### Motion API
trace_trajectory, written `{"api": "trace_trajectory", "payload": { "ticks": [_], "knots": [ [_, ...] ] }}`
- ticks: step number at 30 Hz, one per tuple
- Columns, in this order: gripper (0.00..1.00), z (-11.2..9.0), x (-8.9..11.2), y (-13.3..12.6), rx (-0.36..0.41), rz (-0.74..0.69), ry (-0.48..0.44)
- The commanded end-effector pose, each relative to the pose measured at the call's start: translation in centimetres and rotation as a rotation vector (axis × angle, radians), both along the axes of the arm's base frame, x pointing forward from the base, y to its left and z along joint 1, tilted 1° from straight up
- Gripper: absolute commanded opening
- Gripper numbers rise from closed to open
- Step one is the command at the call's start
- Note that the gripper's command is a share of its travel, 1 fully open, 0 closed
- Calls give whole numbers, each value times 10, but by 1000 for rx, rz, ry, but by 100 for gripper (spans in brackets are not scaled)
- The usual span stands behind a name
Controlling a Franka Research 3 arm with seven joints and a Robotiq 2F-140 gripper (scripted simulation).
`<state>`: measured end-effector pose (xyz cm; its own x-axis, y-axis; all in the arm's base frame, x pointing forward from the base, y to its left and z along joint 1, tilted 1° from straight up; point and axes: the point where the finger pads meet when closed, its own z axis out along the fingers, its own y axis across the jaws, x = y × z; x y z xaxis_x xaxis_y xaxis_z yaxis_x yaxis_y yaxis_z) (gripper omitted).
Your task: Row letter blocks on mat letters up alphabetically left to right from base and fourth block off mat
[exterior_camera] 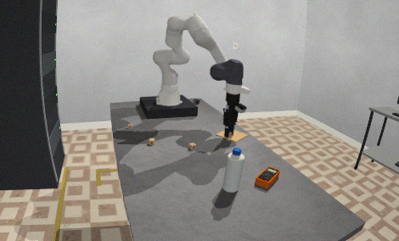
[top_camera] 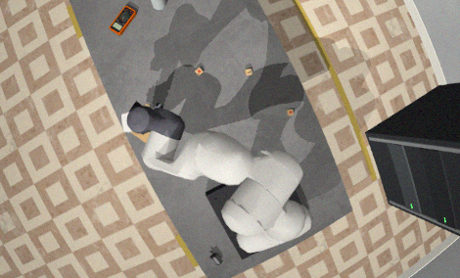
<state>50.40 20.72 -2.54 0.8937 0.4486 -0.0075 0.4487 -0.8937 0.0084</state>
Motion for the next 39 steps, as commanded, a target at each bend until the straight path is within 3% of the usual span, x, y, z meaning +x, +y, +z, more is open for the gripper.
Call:
{"api": "trace_trajectory", "payload": {
  "ticks": [1, 11, 25, 37, 38, 39],
  "knots": [
    [32, -1, 0, 0, 1, -5, 1],
    [32, 4, 0, 0, 1, -5, 1],
    [32, 70, 0, 1, 1, -5, 1],
    [32, 89, 0, 1, 1, -5, 1],
    [100, 89, 0, 1, 1, -5, 1],
    [100, 89, 0, 1, 1, -5, 1]
  ]
}}
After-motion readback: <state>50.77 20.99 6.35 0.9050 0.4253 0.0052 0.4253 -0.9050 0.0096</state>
